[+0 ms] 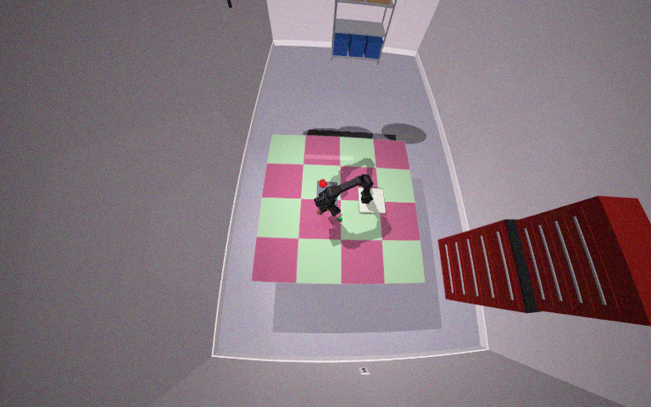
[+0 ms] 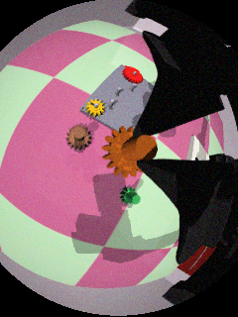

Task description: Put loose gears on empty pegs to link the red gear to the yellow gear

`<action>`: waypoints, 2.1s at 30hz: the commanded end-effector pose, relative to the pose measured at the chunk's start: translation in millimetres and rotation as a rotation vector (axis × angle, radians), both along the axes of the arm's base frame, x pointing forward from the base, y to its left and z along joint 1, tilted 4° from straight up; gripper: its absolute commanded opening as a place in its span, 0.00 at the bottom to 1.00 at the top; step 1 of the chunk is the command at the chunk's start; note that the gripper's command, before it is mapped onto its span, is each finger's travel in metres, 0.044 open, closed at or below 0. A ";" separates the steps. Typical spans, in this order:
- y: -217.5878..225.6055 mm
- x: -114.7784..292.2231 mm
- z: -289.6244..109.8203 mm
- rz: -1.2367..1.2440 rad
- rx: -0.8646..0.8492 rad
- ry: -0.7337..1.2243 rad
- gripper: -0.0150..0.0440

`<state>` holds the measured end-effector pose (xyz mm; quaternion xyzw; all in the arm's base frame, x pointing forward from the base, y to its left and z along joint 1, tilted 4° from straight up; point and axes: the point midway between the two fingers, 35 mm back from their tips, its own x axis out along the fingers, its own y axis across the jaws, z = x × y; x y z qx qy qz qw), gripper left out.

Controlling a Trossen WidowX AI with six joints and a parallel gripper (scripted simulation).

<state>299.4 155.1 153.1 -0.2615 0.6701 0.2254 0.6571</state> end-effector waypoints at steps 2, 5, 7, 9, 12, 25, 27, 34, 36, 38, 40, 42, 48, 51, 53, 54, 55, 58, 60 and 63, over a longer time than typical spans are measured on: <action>-0.5 -1.7 9.9 -0.006 -0.001 -0.004 0.25; -0.7 -2.9 16.1 -0.006 -0.001 -0.003 0.25; -0.8 -3.4 18.8 -0.006 -0.001 -0.003 0.25; -1.2 -3.3 19.0 -0.006 -0.001 -0.003 0.25; -6.4 -0.3 17.0 -0.009 -0.002 -0.004 0.25; -35.7 15.1 5.5 -0.013 -0.004 -0.005 0.25; -40.4 17.2 3.7 -0.013 -0.004 -0.005 0.25; -56.9 24.0 -2.7 -0.012 -0.005 -0.006 0.25; -61.7 25.8 -4.5 -0.012 -0.005 -0.006 0.25; -66.5 27.4 -6.3 -0.012 -0.005 -0.007 0.25; -71.4 29.0 -8.1 -0.012 -0.006 -0.007 0.25; -76.3 30.5 -10.0 -0.011 -0.006 -0.007 0.25; -91.1 34.5 -15.4 -0.011 -0.007 -0.007 0.25; -98.6 36.3 -18.2 -0.010 -0.007 -0.008 0.25; -103.7 37.3 -20.0 -0.010 -0.008 -0.008 0.25; -106.2 37.8 -20.9 -0.010 -0.008 -0.008 0.25; -108.7 38.2 -21.8 -0.010 -0.008 -0.008 0.25; -116.3 39.5 -24.6 -0.010 -0.009 -0.008 0.25; -121.4 40.2 -26.4 -0.009 -0.009 -0.008 0.25; -129.1 41.1 -29.1 -0.009 -0.010 -0.008 0.25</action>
